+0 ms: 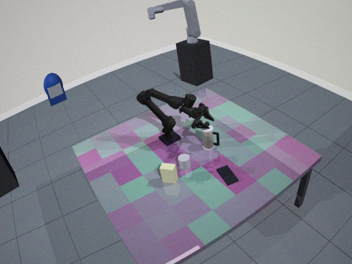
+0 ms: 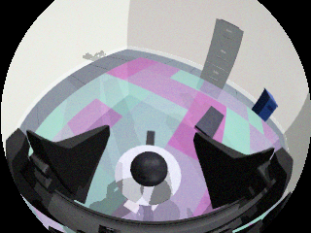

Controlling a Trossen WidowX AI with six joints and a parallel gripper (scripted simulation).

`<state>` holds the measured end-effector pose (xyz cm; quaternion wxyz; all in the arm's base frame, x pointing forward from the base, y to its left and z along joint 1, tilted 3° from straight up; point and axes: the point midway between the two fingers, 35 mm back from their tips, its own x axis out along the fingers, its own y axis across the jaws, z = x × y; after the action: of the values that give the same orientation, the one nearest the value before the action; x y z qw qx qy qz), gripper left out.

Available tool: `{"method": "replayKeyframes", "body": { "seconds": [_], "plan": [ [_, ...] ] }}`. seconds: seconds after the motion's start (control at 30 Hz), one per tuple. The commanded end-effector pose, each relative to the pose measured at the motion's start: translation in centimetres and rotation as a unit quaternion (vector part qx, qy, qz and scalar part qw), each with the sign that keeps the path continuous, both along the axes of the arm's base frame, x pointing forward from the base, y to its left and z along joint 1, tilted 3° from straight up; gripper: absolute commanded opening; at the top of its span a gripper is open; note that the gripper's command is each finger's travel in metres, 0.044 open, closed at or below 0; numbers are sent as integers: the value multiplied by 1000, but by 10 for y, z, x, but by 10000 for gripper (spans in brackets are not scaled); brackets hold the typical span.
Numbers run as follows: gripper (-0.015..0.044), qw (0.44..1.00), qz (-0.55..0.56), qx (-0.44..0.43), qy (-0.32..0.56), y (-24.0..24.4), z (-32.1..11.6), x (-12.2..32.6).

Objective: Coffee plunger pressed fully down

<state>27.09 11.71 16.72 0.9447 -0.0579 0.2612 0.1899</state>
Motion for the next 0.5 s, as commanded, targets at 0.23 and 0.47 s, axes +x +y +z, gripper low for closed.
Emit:
{"method": "replayKeyframes", "body": {
  "seconds": [0.23,0.47],
  "plan": [
    [440,1000,1,-6,7,-3,61,-14],
    [440,1000,2,-7,9,-6,76,-22]
  ]
}}
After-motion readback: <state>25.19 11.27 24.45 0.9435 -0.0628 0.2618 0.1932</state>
